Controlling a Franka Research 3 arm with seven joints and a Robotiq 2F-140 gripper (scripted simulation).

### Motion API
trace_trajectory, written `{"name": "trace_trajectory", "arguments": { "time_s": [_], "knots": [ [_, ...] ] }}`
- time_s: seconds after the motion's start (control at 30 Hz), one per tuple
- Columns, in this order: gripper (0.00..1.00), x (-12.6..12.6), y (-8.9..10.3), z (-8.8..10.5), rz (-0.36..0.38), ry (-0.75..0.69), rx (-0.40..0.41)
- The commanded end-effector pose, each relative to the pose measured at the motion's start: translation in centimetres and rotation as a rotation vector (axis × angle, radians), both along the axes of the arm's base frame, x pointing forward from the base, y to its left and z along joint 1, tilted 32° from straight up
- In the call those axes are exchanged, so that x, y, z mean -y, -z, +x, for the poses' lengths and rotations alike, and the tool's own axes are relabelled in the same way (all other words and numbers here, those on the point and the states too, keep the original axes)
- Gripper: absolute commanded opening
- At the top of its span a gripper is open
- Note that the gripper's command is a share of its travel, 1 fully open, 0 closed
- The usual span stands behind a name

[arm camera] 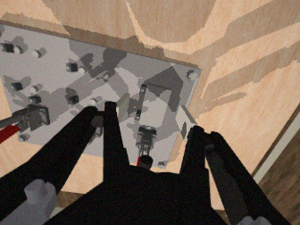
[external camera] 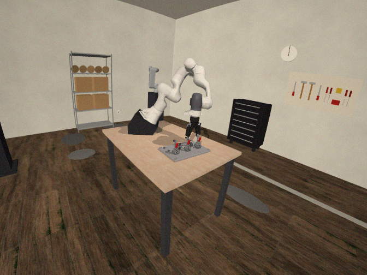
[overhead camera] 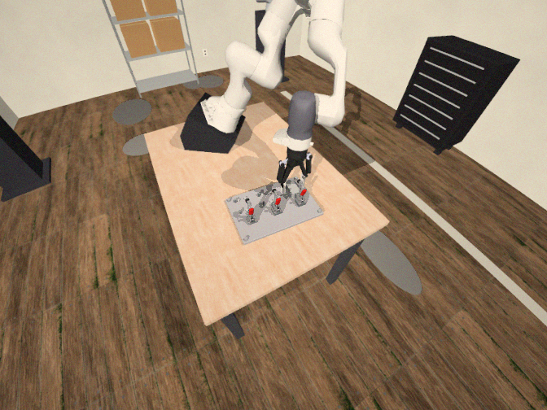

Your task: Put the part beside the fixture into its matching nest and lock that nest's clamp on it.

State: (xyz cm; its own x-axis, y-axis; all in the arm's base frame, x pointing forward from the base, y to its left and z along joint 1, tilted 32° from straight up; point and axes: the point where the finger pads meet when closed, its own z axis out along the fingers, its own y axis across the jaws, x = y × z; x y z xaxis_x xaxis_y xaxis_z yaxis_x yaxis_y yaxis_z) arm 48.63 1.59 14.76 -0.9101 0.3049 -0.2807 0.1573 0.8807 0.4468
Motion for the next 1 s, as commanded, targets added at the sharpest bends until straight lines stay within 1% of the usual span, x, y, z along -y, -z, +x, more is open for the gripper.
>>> {"name": "trace_trajectory", "arguments": {
  "time_s": [0.0,0.73,0.97],
  "knots": [
    [0.58,0.21,-0.01,-0.01,-0.003,-0.001,0.001],
    [0.58,0.23,-0.05,-0.03,-0.003,-0.001,0.001],
    [0.58,0.63,-1.01,-0.46,-0.003,-0.001,0.001]
  ]
}}
